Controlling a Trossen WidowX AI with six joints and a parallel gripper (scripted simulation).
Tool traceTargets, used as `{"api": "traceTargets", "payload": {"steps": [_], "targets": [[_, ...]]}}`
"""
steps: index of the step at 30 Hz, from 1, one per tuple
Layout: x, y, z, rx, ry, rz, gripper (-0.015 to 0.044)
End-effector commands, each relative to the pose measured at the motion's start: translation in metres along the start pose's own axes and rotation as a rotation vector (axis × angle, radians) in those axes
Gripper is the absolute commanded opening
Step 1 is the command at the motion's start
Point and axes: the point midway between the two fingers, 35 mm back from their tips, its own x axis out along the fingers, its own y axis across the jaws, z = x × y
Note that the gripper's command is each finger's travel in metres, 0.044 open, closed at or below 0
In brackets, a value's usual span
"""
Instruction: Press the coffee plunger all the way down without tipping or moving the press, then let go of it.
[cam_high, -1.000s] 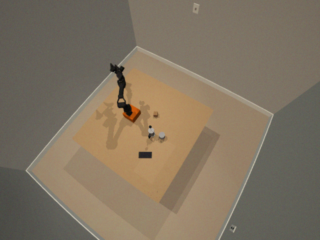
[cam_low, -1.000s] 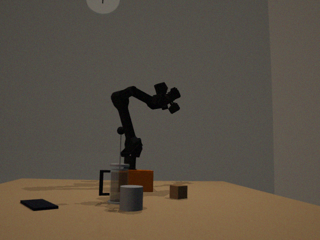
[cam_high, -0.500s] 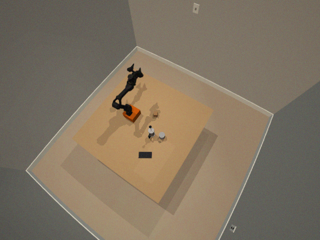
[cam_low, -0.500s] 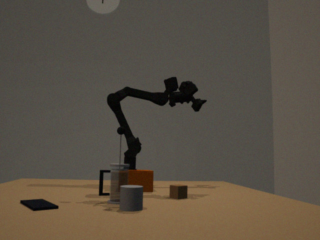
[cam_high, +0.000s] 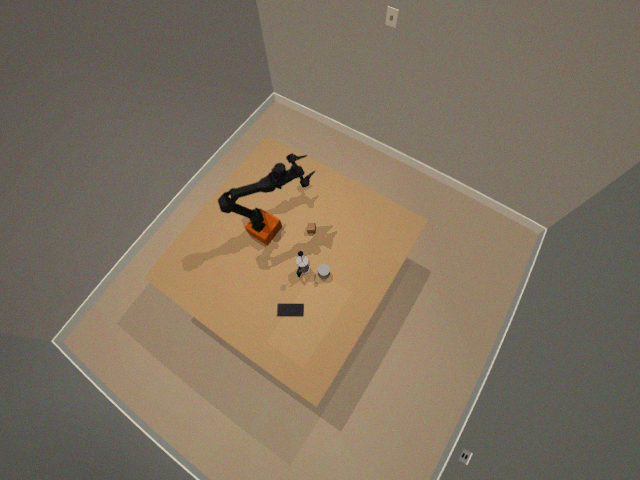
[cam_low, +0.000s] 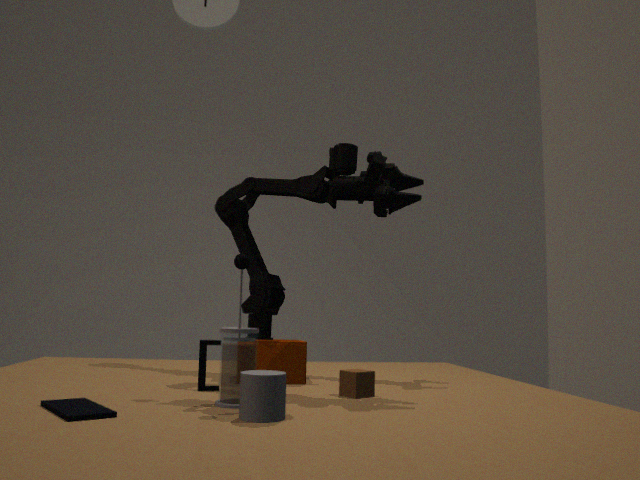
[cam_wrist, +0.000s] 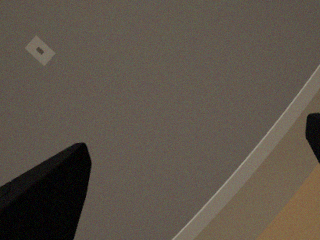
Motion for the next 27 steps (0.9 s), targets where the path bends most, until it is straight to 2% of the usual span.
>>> {"api": "traceTargets", "payload": {"steps": [1, 10, 16, 21, 23, 27], "targets": [[-0.014, -0.058, 0.022, -0.069, -0.049, -0.199, 0.0440], [-0.095, -0.183, 0.066, -0.180, -0.099, -0.692, 0.0440], [-0.177, -0.245, 0.077, -0.201, -0.072, -1.020, 0.0440], [-0.257, -0.276, 0.071, -0.175, -0.017, -1.282, 0.0440], [-0.278, -0.280, 0.067, -0.161, 0.001, -1.346, 0.0440], [-0.280, -0.287, 0.058, -0.159, 0.003, -1.354, 0.0440]]}}
